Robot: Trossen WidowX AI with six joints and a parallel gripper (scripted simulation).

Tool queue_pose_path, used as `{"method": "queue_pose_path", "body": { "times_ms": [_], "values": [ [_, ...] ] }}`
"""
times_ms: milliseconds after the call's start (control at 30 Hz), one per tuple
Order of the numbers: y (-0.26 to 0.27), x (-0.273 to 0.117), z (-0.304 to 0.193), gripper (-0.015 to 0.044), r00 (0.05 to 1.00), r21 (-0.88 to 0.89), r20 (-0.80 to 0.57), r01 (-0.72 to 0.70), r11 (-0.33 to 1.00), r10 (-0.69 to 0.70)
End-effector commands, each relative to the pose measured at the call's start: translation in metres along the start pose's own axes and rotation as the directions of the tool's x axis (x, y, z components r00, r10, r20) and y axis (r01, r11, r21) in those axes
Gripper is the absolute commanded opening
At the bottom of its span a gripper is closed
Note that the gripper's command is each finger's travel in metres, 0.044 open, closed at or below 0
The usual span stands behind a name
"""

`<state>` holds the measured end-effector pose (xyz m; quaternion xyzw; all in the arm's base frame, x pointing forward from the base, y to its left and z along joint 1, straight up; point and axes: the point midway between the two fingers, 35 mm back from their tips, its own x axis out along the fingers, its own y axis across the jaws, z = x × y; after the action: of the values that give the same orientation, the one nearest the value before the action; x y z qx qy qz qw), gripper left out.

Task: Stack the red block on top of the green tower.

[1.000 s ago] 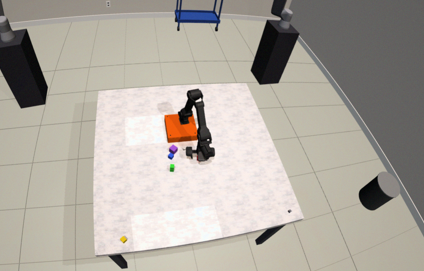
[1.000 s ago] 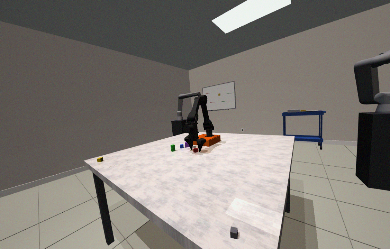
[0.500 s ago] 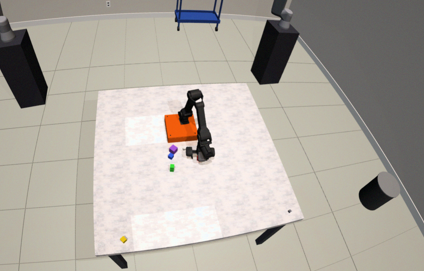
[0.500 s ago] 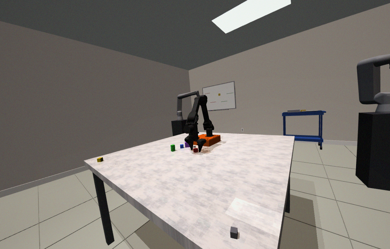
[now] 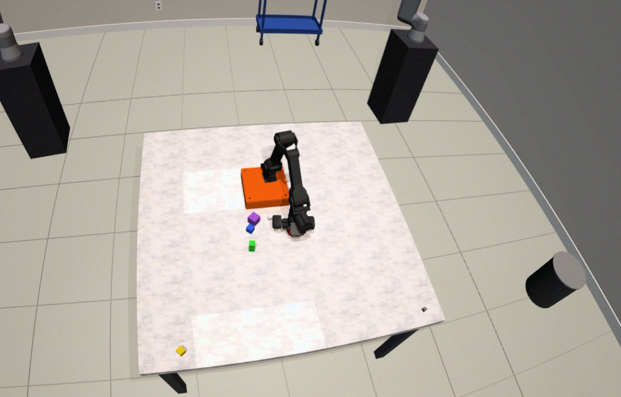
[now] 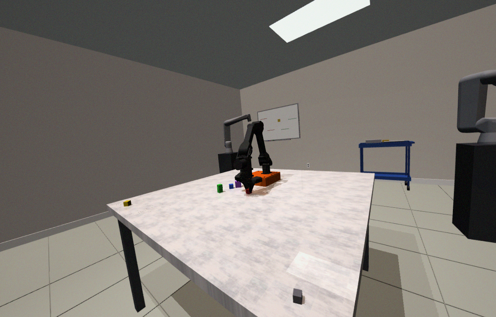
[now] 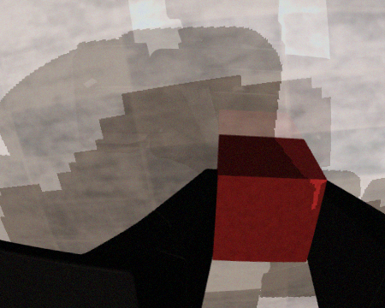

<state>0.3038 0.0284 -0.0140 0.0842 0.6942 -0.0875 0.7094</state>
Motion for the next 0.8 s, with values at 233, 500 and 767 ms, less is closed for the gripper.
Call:
{"method": "queue_pose_path", "body": {
  "times_ms": [233,500,767],
  "values": [
    [0.0,-0.015,0.001,0.0,1.0,0.005,-0.001,-0.003,1.0,0.003],
    [0.0,-0.057,0.001,0.0,1.0,0.007,-0.001,-0.006,1.0,0.006],
    [0.0,-0.102,0.001,0.0,1.0,0.007,-0.001,-0.006,1.0,0.006]
  ]
}}
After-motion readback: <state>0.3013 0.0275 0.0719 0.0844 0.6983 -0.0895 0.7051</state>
